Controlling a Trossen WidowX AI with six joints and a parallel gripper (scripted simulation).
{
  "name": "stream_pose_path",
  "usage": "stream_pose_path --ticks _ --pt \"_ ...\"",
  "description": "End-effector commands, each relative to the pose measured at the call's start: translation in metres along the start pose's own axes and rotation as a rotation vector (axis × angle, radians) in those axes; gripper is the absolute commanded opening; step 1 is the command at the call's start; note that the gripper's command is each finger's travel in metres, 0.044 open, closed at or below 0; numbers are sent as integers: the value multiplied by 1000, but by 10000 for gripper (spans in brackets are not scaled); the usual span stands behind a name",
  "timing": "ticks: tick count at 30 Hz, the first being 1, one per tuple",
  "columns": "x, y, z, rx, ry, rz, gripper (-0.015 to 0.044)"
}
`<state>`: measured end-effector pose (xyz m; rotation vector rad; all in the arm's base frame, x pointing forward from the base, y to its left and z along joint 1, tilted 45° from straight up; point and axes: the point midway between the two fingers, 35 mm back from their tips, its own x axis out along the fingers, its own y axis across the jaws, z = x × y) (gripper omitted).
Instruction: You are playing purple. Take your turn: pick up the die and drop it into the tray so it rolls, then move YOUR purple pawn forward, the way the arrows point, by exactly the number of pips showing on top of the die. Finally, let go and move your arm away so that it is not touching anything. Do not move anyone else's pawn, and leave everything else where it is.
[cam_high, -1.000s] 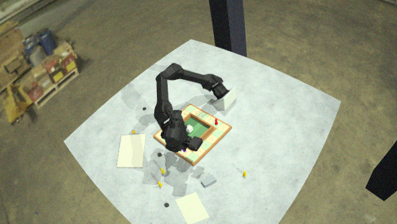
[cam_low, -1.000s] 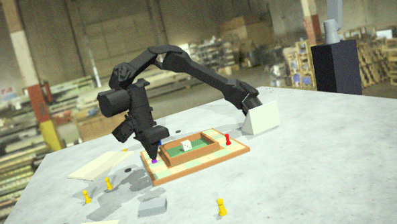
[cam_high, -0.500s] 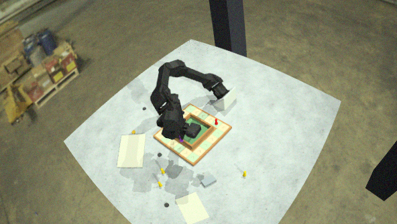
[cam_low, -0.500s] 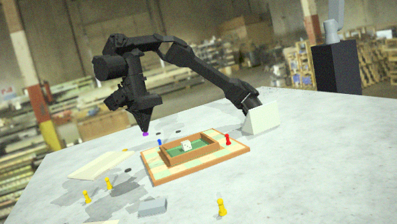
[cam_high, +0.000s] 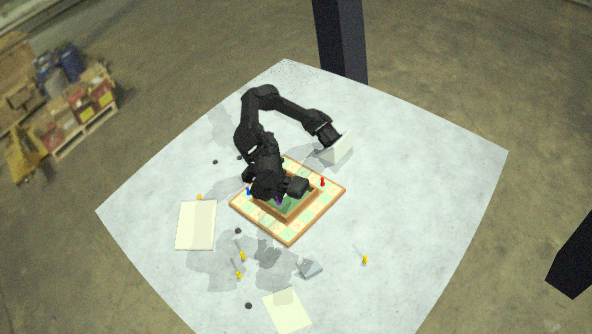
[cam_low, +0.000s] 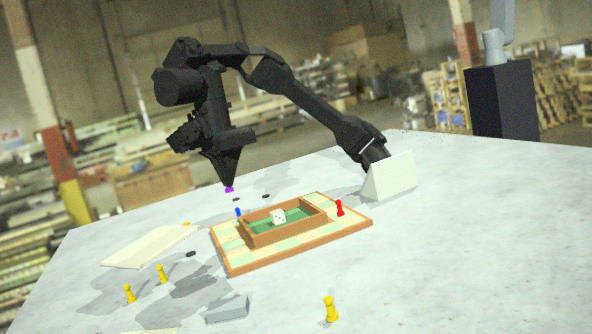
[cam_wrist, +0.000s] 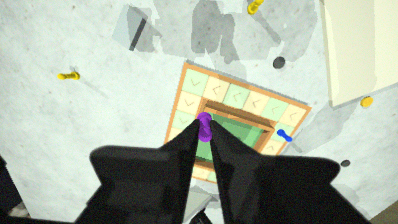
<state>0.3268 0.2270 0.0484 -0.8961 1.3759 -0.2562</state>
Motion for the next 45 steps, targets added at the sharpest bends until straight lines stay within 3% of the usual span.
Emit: stream_pose_path --ticks 1,45 --pt "3 14 -15 2 8 5 0" --pt "55 76 -180 20 65 -13 0"
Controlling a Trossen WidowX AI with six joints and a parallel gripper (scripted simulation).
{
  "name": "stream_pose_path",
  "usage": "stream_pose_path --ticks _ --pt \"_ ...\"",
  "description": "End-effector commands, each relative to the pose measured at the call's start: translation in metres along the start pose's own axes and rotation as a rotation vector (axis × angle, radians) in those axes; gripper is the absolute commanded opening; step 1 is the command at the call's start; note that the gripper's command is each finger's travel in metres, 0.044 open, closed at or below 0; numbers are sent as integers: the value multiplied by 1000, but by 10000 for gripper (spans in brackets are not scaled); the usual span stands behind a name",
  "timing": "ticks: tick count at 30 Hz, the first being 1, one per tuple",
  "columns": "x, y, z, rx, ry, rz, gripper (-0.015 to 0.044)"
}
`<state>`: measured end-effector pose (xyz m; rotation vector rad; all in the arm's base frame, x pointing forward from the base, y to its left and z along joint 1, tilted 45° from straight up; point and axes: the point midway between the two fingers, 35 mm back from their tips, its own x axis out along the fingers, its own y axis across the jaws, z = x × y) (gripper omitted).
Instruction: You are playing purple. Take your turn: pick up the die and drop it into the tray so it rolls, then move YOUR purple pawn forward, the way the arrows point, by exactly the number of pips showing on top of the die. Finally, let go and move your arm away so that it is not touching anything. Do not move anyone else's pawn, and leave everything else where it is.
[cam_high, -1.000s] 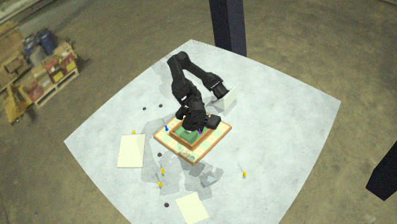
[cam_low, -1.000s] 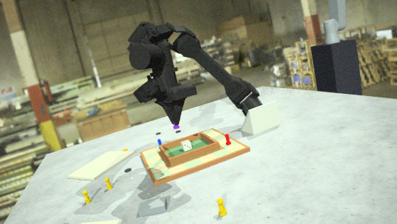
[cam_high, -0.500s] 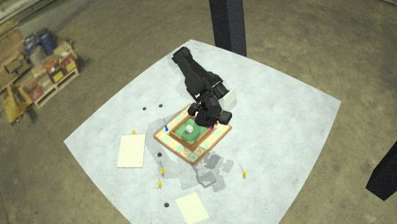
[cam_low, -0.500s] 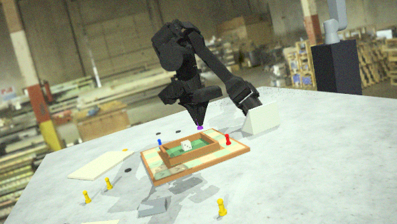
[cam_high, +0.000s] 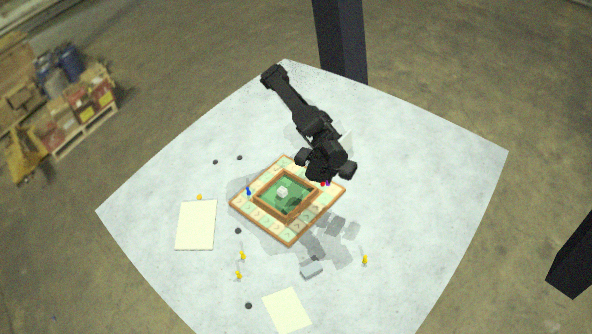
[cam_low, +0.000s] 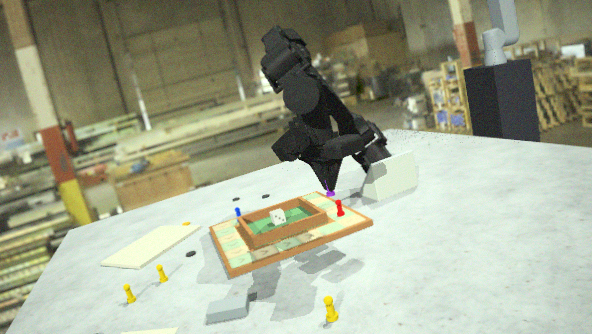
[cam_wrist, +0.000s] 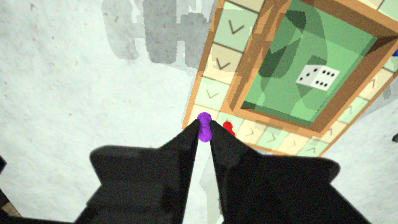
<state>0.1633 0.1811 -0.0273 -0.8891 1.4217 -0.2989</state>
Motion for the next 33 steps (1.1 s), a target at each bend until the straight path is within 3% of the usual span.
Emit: stream_pose_path --ticks 1,19,33 --pt "10 0 -20 7 10 -7 0" --pt "52 -1 -35 11 14 -14 0" --pt "63 -2 -35 11 14 -14 0"
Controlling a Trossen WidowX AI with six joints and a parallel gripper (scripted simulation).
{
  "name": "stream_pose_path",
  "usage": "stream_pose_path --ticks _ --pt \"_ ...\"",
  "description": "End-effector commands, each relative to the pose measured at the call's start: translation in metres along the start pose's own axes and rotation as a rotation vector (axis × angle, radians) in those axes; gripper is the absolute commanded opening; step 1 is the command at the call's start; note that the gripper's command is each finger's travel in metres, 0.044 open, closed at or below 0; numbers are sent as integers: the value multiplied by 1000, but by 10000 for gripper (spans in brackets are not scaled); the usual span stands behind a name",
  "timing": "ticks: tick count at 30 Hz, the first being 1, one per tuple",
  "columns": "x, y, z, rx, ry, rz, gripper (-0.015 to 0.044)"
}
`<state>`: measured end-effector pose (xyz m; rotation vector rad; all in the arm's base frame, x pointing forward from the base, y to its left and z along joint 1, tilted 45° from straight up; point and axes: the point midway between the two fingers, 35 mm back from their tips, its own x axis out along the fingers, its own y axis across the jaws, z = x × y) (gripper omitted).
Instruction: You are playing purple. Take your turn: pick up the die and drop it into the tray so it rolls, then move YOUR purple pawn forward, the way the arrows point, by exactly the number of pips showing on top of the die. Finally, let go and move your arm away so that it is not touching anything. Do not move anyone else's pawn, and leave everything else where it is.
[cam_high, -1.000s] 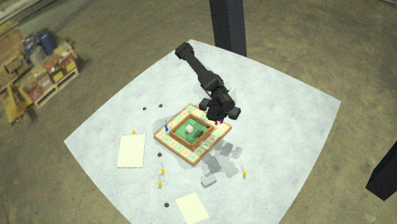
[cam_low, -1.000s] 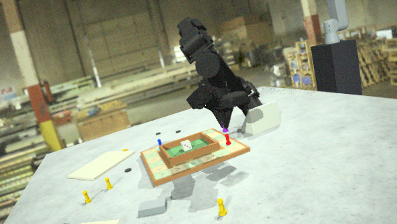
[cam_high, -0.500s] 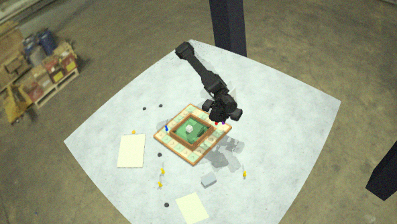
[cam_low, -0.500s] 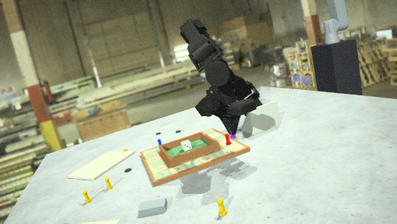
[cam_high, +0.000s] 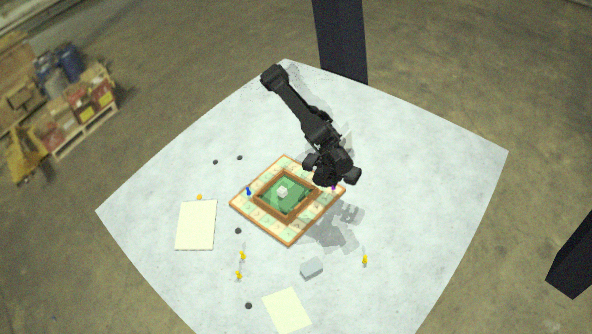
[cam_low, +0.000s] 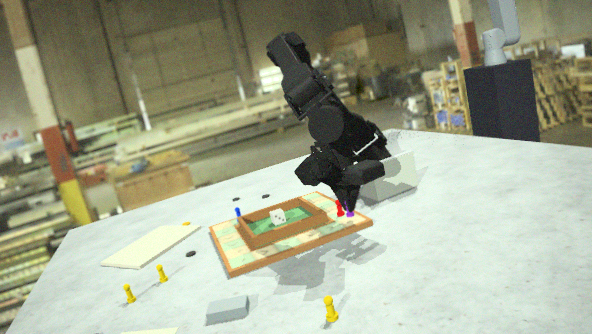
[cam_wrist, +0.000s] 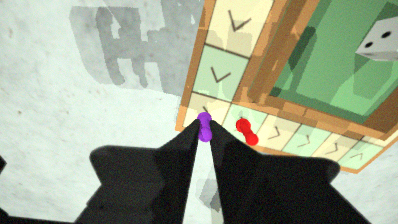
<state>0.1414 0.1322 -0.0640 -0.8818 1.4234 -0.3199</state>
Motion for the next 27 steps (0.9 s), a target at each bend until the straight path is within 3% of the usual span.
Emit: stream_pose_path --ticks 1,6,16,20,22,27 --pt "9 -2 -1 -4 4 -6 0" --pt "14 -2 -1 -4 4 -6 0" --pt "6 0 0 0 1 0 263" --pt "-39 1 0 -5 4 -4 368" --pt "-42 0 0 -5 5 -5 420" --pt "-49 -9 1 6 7 -8 440"
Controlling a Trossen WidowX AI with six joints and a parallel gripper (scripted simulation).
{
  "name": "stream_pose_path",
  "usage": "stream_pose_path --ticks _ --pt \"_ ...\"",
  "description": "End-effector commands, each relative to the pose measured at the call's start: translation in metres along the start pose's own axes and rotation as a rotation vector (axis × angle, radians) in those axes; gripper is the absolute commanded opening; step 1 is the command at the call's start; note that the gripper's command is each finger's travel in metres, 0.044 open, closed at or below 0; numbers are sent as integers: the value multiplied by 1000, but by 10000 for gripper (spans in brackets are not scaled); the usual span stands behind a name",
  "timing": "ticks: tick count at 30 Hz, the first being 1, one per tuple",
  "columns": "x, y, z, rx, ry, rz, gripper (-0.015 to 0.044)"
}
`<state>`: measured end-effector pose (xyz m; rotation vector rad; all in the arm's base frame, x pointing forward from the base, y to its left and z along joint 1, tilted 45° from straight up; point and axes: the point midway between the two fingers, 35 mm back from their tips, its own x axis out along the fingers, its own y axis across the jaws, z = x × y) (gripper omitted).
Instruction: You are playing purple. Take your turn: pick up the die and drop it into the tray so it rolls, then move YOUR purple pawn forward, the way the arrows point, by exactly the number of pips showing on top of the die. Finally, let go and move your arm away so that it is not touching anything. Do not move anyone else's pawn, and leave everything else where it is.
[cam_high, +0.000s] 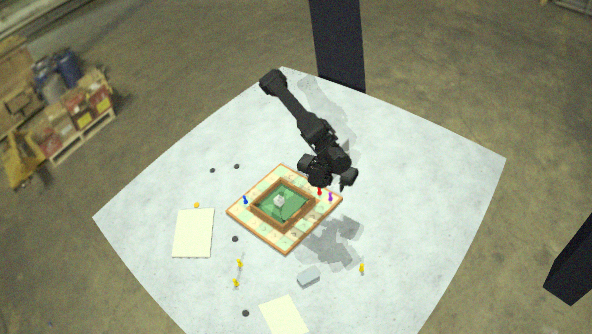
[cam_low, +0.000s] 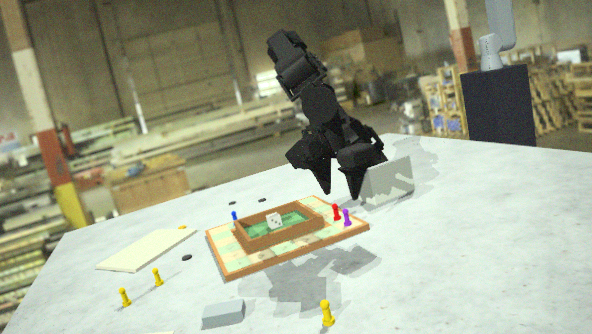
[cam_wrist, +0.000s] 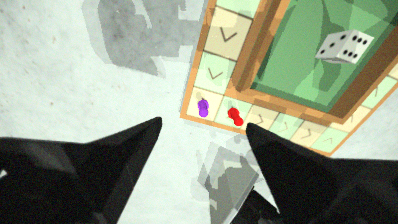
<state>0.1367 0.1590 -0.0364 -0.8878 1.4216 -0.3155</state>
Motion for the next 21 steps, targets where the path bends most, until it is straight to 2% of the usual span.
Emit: stream_pose_path --ticks 1,5,8,21 --pt "-20 -20 -1 25 12 -12 440" --pt "-61 -81 -9 87 24 -35 440" --pt "-75 -107 -15 112 28 -45 440" --pt "-75 -108 -15 112 28 -45 440"
